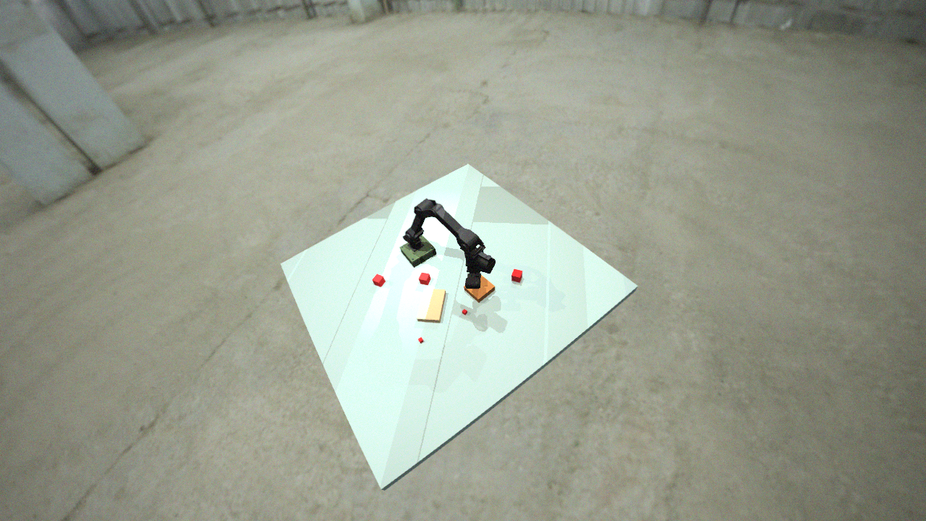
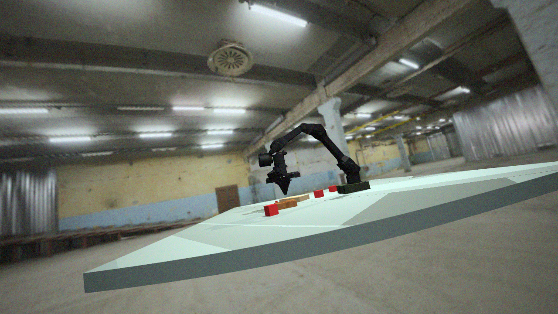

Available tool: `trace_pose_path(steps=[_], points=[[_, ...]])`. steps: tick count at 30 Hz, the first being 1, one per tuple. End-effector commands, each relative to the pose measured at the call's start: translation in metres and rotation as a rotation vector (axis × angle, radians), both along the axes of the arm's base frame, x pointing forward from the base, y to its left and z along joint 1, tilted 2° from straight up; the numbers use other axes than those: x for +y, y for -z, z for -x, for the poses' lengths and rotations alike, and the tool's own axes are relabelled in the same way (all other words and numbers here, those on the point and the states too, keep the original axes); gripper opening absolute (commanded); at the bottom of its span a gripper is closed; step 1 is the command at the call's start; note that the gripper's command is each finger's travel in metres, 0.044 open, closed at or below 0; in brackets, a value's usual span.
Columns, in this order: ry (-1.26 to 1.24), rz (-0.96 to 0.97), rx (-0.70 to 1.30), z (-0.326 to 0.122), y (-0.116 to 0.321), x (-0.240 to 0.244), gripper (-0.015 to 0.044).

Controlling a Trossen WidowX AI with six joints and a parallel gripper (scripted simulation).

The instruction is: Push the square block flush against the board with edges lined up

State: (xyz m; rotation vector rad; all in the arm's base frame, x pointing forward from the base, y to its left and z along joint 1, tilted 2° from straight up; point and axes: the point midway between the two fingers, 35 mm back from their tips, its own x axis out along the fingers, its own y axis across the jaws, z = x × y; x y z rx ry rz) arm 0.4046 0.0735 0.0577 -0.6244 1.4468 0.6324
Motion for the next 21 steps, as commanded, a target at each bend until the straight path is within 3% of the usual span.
trace_pose_path(steps=[1, 21], points=[[-0.124, 0.0, 0.001, 0.004, 0.0, 0.014, 0.0], [-0.792, 0.008, -0.006, 0.028, -0.002, 0.083, 0.0]])
